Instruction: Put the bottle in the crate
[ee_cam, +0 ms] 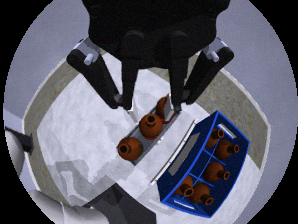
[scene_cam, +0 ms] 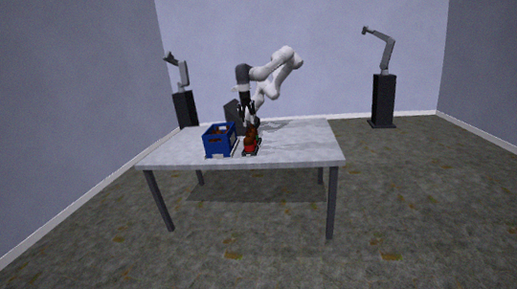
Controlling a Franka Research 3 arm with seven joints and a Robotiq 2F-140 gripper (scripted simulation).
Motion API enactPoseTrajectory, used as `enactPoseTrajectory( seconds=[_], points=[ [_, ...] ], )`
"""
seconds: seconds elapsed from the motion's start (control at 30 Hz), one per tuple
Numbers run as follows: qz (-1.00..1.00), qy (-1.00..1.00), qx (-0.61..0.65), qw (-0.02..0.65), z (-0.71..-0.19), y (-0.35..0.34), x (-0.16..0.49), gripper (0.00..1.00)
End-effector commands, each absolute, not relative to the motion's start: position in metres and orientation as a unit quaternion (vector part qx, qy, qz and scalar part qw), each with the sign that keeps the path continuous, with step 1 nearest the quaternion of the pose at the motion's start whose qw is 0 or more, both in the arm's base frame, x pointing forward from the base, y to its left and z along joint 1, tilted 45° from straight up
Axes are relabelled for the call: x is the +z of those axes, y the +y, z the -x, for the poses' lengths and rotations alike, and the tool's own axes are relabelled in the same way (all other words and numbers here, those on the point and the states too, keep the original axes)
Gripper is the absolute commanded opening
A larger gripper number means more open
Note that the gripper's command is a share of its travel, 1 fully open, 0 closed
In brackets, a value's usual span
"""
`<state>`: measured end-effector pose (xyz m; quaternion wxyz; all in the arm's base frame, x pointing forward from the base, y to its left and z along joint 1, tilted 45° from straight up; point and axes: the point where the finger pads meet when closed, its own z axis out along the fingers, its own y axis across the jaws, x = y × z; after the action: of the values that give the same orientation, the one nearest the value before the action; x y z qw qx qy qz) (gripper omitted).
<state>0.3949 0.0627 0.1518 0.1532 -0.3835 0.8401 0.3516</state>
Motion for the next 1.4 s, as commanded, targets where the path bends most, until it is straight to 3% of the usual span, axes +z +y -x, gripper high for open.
enactPoseTrajectory(
  seconds=[0.0, 1.37],
  points=[
    [0.384, 0.839, 0.352, 0.154, -0.395, 0.064, 0.151, 0.38],
    [0.384, 0.839, 0.352, 0.154, -0.394, 0.082, 0.132, 0.38]
  ],
)
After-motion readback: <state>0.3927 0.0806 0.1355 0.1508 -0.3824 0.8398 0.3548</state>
